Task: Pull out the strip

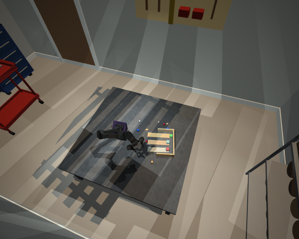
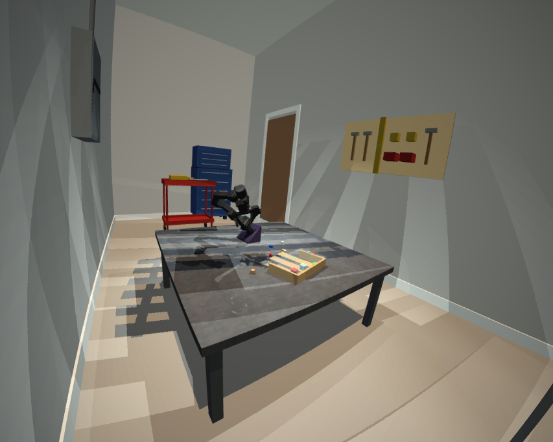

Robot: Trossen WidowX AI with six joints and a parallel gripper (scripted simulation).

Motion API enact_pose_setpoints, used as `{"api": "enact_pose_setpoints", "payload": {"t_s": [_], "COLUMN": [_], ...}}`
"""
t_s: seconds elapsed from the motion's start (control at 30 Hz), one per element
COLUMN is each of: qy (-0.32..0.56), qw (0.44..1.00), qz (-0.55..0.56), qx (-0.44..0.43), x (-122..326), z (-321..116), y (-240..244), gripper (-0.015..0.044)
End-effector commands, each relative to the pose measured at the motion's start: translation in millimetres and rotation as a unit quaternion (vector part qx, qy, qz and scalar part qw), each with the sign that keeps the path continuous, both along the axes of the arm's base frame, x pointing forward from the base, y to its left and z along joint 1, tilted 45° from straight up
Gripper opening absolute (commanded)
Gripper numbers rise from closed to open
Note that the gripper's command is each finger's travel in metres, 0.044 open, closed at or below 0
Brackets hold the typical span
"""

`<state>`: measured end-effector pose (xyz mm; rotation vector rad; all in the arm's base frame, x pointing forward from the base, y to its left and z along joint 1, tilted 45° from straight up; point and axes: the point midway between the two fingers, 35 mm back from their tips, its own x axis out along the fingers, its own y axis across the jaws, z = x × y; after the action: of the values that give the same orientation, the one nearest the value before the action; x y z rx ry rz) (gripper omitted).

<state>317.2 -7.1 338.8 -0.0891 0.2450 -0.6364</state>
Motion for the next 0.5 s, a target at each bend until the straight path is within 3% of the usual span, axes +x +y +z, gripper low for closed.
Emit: {"api": "enact_pose_setpoints", "payload": {"t_s": [0.0, 0.47], "qy": [0.064, 0.193], "qw": [0.994, 0.925], "qz": [0.063, 0.227], "qx": [-0.059, -0.237], "x": [11.4, -26.1], "z": [-55.5, -195.9], "y": [45.9, 137.9], "gripper": [0.04, 0.04]}}
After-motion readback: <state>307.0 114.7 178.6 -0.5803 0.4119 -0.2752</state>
